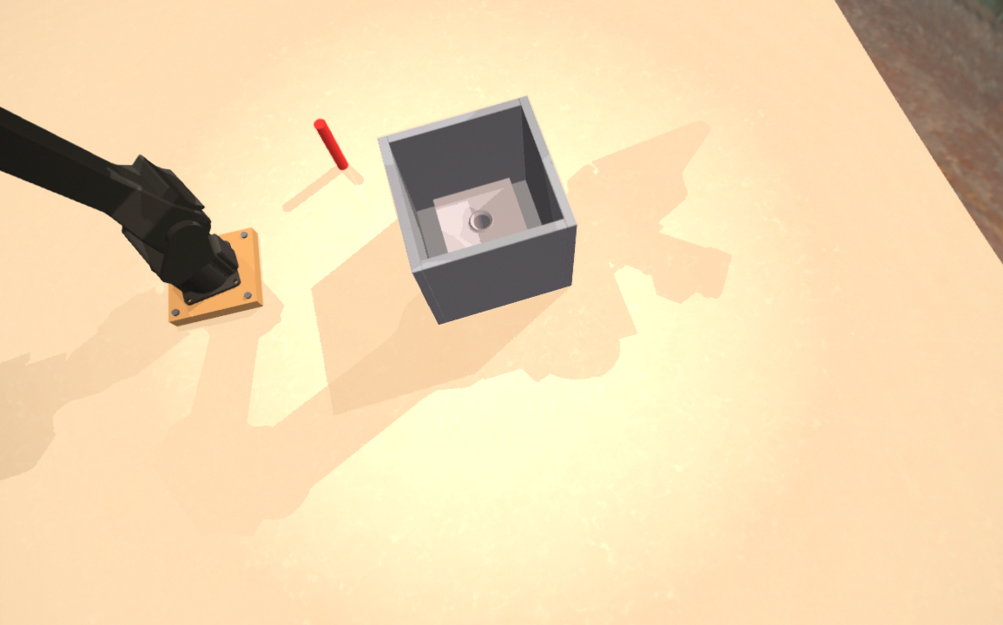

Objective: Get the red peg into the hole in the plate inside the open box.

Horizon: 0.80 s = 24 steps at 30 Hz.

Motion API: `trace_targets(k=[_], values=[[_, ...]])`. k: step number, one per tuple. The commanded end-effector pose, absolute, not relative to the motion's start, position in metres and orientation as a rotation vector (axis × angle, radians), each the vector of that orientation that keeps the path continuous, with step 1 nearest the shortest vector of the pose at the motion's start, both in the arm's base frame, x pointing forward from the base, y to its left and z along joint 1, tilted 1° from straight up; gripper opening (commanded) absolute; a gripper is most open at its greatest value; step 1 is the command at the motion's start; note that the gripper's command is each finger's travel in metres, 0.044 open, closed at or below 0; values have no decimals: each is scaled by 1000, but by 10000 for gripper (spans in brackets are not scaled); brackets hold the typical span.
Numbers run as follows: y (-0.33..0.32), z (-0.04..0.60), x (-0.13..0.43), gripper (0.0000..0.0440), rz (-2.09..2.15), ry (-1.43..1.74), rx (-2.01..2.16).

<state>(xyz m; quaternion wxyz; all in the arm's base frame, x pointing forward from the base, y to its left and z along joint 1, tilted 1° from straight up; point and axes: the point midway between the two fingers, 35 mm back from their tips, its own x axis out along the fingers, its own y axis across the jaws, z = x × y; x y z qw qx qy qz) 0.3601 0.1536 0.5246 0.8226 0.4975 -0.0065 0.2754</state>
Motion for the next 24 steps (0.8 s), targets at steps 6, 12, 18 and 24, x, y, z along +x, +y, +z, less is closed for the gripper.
trace_targets(k=[6,12,18,24], values=[[126,468,372,440,431,155,1000],[107,429,371,440,333,282,971],[91,390,362,440,240,421,956],[77,350,348,440,144,578,964]])
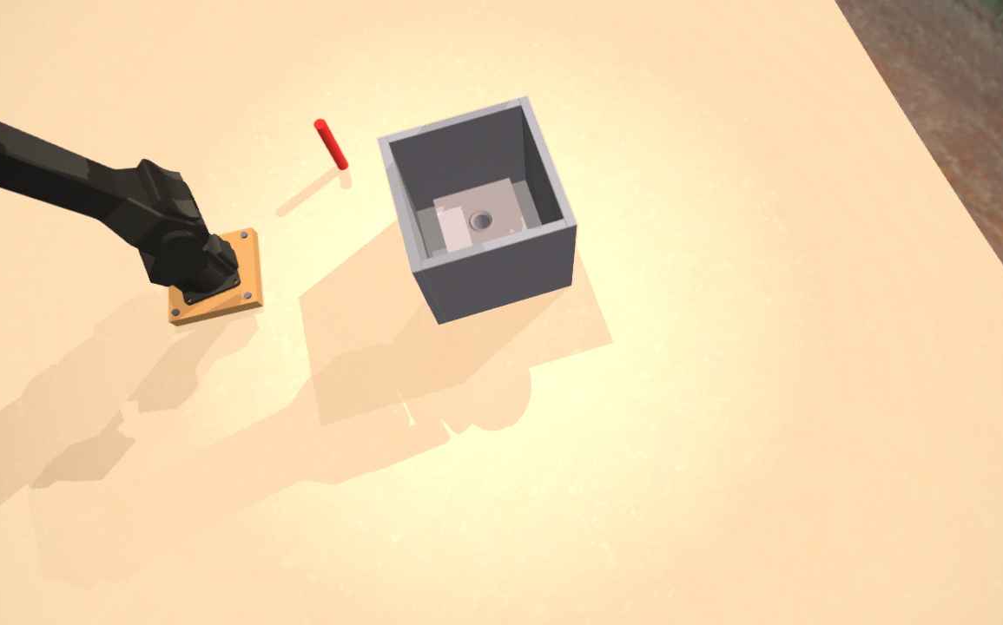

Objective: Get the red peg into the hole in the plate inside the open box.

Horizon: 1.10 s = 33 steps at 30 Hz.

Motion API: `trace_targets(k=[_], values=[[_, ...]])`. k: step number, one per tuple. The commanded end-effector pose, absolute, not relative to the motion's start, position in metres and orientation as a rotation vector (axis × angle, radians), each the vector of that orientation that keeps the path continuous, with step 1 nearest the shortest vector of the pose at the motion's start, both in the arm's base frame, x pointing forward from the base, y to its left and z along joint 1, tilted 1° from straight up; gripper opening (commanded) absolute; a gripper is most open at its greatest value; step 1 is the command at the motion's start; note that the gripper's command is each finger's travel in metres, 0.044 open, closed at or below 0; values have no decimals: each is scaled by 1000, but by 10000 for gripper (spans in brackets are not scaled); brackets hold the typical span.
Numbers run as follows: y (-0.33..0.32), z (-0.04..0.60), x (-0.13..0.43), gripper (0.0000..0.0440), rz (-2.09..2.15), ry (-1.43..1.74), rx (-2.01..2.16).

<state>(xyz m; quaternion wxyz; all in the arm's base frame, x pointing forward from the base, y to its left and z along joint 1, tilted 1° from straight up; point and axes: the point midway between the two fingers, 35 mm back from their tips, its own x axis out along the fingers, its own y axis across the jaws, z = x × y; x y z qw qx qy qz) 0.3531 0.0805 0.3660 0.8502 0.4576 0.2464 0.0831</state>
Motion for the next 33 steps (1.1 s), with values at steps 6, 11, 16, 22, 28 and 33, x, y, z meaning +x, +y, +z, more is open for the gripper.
trace_targets(k=[6,11,16,22,28,33], values=[[67,310,328,440,40,754,1001],[64,280,309,439,-49,905,1050],[65,255,287,435,-136,1054,1102],[72,230,260,429,-247,1233,1155],[81,208,235,431,-376,1390,1177],[86,192,221,433,-497,1472,1173]])
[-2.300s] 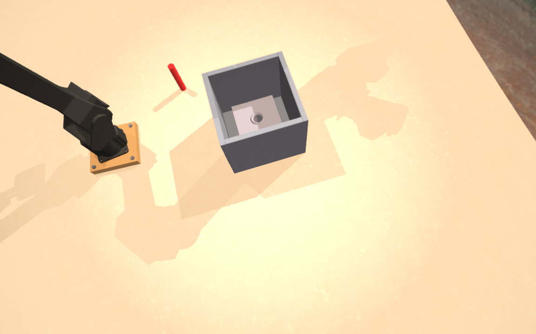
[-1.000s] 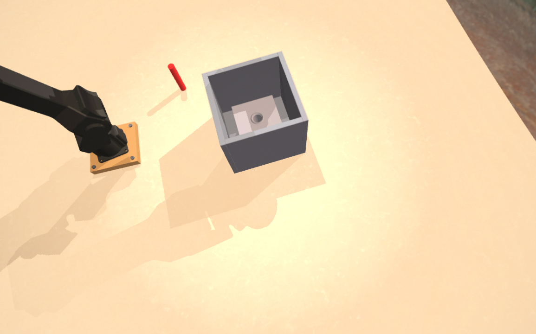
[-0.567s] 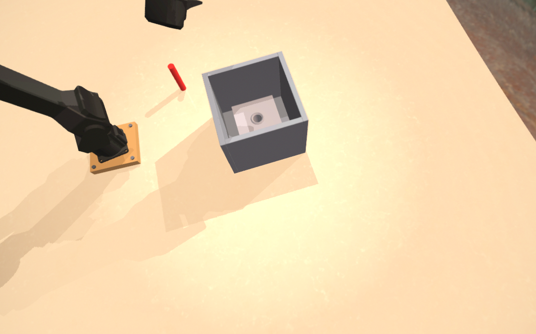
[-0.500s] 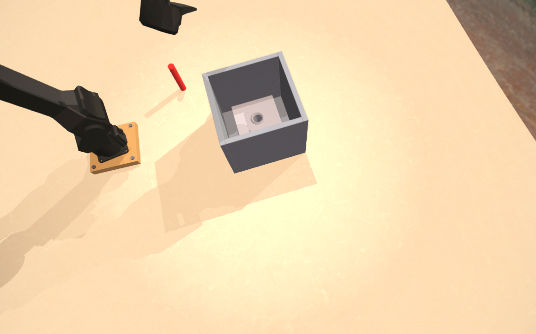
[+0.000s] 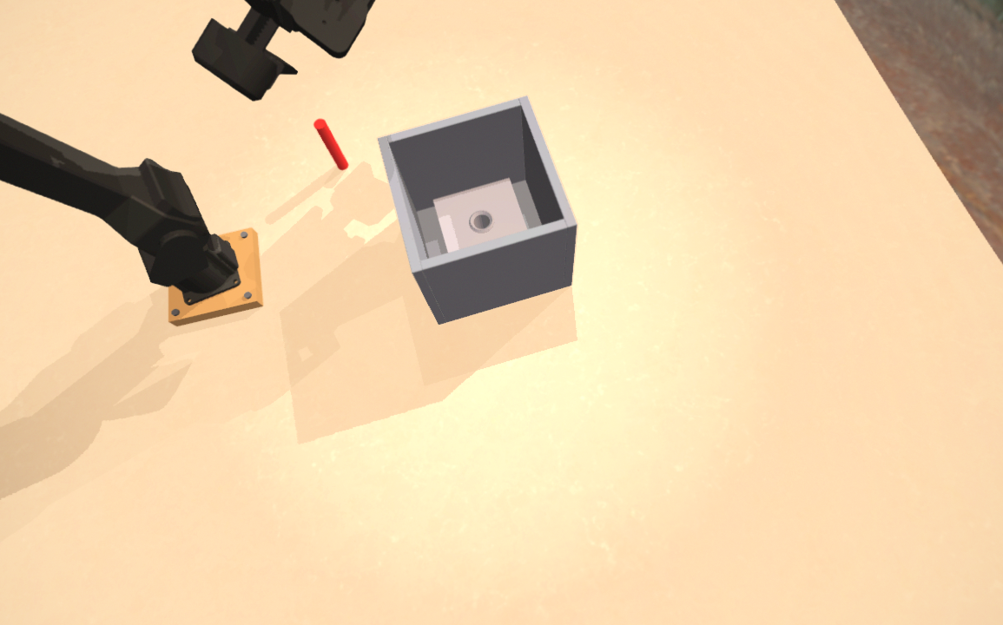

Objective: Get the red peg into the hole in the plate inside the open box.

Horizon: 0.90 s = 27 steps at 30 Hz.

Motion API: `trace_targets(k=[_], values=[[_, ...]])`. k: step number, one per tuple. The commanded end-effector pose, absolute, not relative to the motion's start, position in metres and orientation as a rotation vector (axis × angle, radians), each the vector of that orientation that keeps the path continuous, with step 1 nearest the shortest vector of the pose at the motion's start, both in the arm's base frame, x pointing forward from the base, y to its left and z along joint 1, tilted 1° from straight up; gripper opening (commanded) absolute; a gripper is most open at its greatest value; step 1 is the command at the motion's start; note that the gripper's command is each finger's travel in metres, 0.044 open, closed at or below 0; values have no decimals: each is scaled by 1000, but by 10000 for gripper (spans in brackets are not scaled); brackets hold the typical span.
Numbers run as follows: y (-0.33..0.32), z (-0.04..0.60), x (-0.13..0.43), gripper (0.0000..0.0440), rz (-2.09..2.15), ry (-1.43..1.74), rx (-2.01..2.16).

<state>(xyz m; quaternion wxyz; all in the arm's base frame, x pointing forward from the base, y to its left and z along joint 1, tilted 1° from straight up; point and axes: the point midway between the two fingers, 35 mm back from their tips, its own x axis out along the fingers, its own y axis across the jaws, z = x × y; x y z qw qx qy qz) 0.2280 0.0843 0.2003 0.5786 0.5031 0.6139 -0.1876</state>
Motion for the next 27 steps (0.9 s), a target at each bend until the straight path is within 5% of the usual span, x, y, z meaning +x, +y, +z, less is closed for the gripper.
trace_targets(k=[1,27], values=[[86,189,219,434,-522,1485,1171],[91,115,181,440,-943,1550,1107]])
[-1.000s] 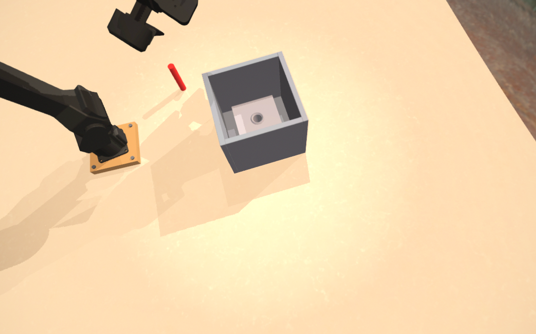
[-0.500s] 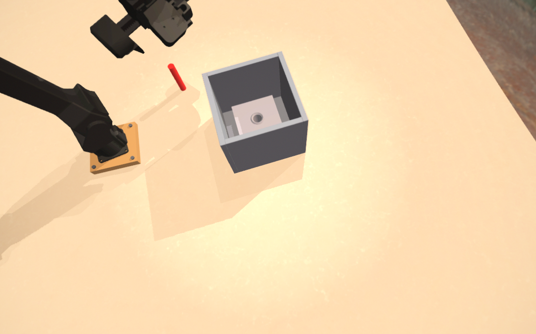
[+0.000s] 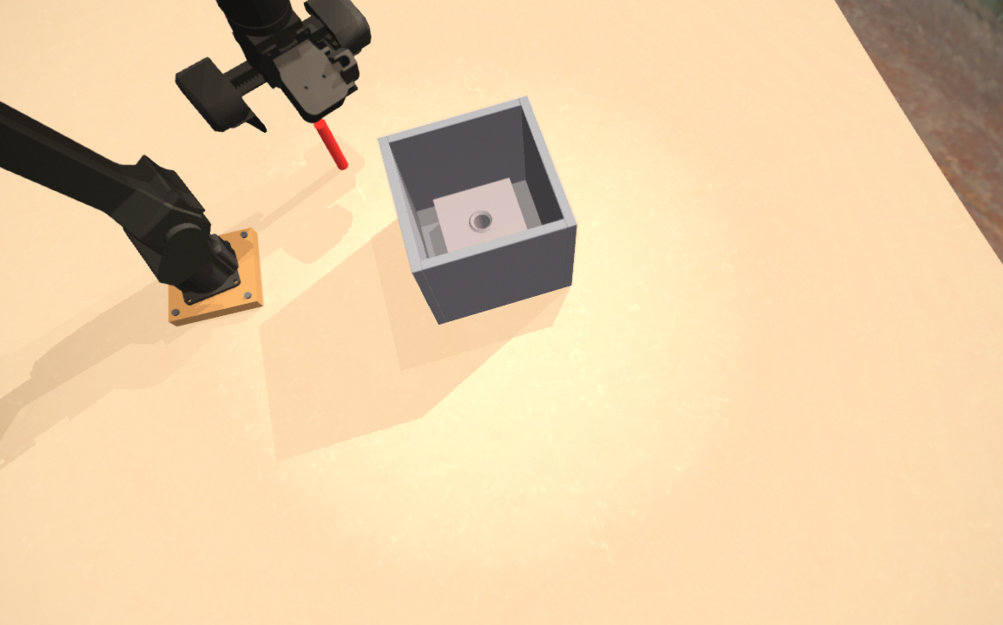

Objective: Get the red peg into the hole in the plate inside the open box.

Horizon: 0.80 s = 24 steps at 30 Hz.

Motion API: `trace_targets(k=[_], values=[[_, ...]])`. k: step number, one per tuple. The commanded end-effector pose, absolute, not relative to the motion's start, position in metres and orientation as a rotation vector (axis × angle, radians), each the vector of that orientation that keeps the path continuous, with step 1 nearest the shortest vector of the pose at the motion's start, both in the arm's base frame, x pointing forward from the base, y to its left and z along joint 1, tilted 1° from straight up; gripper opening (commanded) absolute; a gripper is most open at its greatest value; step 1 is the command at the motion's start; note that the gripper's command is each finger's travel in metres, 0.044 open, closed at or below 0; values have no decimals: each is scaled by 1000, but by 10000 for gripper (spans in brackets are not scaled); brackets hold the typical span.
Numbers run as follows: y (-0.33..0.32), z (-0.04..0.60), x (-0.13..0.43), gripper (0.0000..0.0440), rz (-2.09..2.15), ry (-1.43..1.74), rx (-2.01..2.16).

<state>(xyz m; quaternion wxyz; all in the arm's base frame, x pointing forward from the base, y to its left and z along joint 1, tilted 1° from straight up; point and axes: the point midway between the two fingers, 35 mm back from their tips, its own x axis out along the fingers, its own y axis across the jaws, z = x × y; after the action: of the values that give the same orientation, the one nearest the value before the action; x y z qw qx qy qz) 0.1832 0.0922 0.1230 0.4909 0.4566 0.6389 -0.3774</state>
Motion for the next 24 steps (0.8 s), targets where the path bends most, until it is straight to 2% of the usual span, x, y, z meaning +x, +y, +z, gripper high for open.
trace_targets(k=[1,14,17,24], values=[[91,112,180,440,-951,1550,1107],[88,75,178,433,-1023,1523,1106],[88,69,179,392,-1024,1514,1102],[88,61,185,231,-1022,1508,1090]])
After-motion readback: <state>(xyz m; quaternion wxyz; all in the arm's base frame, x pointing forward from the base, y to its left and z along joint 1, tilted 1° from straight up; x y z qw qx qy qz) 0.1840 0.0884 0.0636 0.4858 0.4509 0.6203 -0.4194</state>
